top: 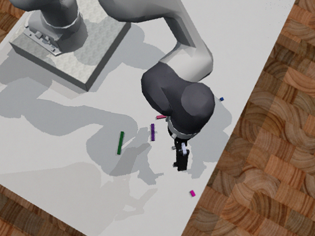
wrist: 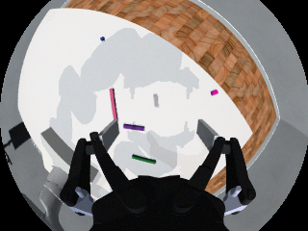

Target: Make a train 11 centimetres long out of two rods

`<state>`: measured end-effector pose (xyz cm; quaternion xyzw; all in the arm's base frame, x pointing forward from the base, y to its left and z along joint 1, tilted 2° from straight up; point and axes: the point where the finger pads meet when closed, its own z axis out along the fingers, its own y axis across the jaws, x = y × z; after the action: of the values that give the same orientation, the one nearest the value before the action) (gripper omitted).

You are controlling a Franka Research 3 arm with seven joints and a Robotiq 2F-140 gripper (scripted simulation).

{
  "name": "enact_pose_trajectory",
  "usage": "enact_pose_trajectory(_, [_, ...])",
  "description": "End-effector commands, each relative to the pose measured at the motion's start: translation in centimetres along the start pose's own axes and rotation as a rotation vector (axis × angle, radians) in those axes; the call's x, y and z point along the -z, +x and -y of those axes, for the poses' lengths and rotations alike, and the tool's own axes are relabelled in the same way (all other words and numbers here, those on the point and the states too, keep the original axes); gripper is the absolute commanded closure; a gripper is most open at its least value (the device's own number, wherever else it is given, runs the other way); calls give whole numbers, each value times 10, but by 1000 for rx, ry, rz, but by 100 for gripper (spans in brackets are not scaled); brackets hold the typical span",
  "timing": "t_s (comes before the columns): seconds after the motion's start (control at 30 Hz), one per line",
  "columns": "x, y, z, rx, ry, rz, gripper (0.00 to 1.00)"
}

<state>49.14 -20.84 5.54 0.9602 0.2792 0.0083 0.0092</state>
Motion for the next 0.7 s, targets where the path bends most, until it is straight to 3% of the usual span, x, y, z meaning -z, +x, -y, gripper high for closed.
enact_pose_trajectory(0.0, [1, -7, -2, -167, -16, 4, 0])
enact_pose_trajectory(0.67, [0, -46, -3, -518, -29, 7, 0])
